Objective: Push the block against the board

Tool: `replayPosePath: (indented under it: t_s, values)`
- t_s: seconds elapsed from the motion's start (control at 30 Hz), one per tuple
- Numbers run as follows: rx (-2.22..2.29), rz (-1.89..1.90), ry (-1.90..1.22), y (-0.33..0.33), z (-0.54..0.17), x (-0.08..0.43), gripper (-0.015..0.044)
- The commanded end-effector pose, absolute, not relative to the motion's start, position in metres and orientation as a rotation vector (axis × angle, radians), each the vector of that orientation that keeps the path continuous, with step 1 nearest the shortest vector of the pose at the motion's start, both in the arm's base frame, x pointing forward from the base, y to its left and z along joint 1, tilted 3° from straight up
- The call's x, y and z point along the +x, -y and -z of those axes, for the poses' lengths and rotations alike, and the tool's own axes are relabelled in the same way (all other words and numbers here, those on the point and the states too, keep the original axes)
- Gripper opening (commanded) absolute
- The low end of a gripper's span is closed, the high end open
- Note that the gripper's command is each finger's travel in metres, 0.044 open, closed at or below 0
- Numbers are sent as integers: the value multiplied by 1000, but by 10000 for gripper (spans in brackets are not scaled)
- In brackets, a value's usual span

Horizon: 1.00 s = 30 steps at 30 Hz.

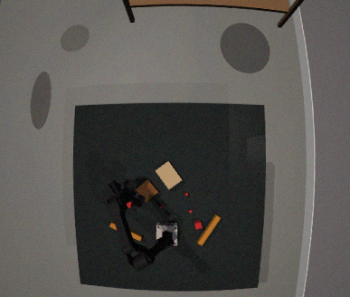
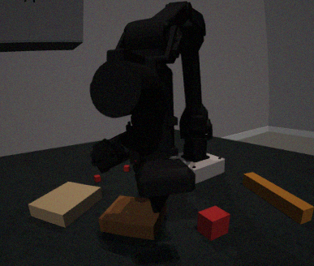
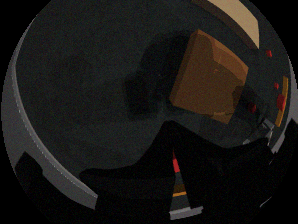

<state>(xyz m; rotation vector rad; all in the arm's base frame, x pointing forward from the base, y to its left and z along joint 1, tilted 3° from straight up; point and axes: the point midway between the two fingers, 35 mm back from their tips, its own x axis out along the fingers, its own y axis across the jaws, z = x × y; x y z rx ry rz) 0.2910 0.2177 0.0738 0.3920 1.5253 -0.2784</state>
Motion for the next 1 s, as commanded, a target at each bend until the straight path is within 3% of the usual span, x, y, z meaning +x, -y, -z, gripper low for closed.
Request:
replayPosePath:
  t_s: [0.0, 0.5, 0.67, 0.97]
  values:
    - [516, 409, -1508, -217, -71, 279, 0]
    - [718, 608, -1465, -219, -69, 262, 0]
    - [718, 608, -1466, -222, -17, 264, 0]
    - [718, 608, -1466, -221, -14, 264, 0]
